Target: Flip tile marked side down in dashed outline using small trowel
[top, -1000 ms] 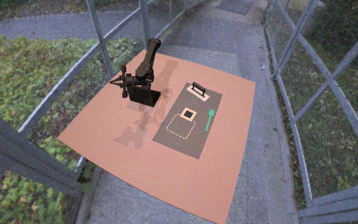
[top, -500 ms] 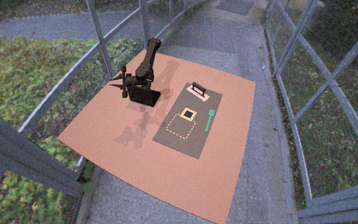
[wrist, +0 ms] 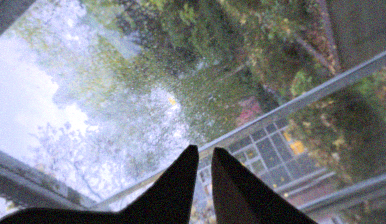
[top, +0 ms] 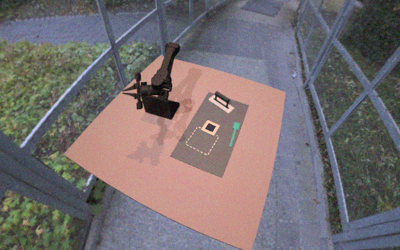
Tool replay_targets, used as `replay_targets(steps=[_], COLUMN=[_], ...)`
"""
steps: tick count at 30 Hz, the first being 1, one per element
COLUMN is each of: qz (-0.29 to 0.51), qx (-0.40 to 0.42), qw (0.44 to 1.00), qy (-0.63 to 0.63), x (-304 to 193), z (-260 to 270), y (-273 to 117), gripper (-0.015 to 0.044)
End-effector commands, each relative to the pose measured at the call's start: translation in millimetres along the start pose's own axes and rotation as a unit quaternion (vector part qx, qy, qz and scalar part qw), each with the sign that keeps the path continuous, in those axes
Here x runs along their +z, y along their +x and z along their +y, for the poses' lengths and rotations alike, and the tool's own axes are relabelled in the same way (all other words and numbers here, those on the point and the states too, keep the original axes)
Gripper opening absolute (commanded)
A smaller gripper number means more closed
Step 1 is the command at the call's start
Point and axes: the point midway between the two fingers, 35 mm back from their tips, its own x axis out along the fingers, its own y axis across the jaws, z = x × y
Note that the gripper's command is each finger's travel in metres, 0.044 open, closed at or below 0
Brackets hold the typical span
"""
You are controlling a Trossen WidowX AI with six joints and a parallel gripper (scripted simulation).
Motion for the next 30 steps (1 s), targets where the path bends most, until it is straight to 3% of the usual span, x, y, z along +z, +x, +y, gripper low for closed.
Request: replay_targets(steps=[1,13,23,30], qz=[0.0,0.0,0.028,0.083], qx=[0.0,0.0,-0.026,-0.065], qw=[1.0,1.0,0.998,0.988], qy=[0.0,0.0,-0.043,-0.109], x=[0.0,0.0,-13.9,-36.1], z=[0.0,0.0,-7.8,-22.4], y=[0.0,0.0,-12.1,-39.5], gripper=[0.0,0.0,0.0258,0.027])
